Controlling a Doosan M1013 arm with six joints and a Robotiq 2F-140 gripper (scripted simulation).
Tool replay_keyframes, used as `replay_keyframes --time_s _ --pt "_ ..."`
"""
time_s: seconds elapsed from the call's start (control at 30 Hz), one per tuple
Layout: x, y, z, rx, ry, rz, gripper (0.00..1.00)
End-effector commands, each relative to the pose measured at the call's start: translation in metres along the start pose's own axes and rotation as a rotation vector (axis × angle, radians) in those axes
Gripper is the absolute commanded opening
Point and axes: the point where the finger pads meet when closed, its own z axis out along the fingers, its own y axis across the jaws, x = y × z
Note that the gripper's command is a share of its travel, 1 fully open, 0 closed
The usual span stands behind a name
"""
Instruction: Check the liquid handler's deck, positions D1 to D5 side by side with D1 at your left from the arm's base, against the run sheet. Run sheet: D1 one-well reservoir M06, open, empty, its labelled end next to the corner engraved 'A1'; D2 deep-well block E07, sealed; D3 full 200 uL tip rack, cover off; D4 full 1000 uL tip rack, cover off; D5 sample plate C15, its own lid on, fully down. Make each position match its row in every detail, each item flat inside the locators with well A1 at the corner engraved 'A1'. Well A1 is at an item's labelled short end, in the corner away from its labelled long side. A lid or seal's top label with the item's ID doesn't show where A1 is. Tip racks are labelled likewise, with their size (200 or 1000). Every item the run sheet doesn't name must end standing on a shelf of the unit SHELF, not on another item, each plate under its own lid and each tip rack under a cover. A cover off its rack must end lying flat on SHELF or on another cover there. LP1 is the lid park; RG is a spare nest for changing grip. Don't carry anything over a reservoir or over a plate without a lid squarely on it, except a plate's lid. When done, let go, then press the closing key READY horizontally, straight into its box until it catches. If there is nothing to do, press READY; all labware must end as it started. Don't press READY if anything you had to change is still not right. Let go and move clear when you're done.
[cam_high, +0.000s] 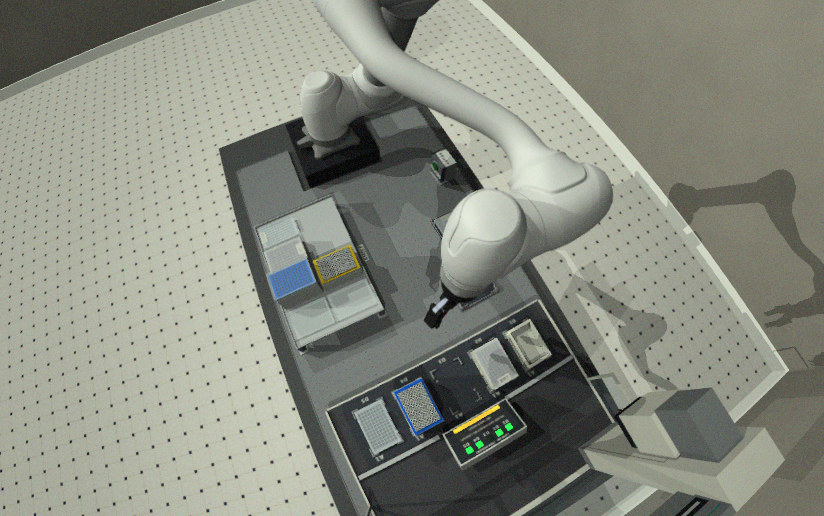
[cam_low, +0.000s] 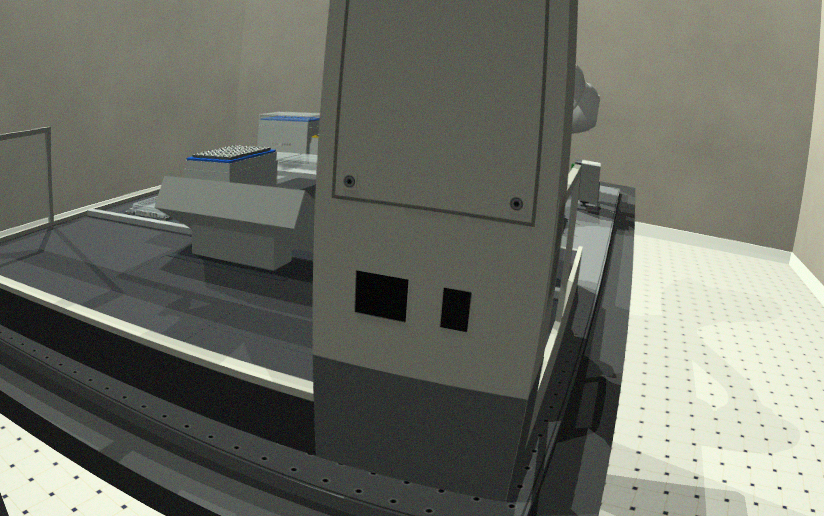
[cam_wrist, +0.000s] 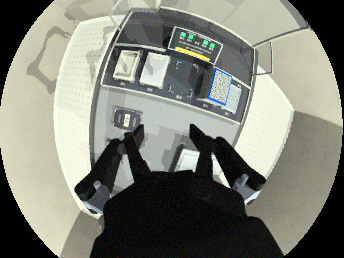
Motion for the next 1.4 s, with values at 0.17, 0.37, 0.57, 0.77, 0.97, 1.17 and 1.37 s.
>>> replay_keyframes --time_s 0.17,0.37,0.57,0.77,0.97,1.17,1.37 --pt "0.002 -0.005 -0.001 0.001 0.002 -0.117 0.66" --pt "0.01 -0.034 -0.001 0.001 0.002 -0.237 0.66" --pt "0.019 -0.062 -0.001 0.0 0.002 -0.357 0.66" --pt "0.021 -0.067 -0.001 0.0 0.002 -0.437 0.66" --pt "0.021 -0.067 -0.001 0.0 0.002 -0.557 0.66" --pt "0.021 -0.067 -0.001 0.0 0.002 -0.677 0.66" --pt "0.021 -0.067 -0.001 0.0 0.002 -0.757 0.66"
